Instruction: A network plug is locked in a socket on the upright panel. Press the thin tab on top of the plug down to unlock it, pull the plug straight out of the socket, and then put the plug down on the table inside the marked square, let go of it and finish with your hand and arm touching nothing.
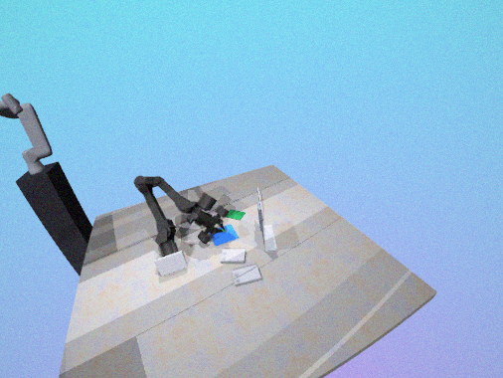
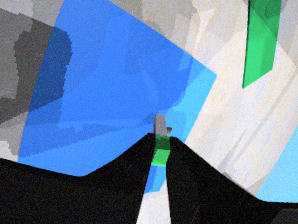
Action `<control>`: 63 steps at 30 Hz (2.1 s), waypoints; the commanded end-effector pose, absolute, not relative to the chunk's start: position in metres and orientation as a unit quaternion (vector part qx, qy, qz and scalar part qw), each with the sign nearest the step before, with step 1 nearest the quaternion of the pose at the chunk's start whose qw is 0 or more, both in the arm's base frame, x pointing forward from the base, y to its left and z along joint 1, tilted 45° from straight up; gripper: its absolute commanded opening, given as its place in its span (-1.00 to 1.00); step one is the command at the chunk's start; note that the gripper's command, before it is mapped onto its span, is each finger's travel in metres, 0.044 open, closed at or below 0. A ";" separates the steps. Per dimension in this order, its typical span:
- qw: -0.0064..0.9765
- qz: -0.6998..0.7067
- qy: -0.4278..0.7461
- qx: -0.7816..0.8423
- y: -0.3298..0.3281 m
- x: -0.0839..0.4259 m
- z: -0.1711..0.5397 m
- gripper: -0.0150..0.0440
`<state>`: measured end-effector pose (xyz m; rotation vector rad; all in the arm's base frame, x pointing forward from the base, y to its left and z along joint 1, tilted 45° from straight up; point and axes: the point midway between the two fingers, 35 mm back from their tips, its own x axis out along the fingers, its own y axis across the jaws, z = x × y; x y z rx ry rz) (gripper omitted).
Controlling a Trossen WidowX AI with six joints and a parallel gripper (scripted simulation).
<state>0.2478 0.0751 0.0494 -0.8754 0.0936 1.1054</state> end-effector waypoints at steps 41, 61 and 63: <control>0.759 0.509 0.048 -0.402 0.069 0.243 0.052 0.04; 0.760 0.509 0.049 -0.401 0.055 0.234 0.059 0.04; 0.760 0.509 0.050 -0.401 0.055 0.235 0.059 0.04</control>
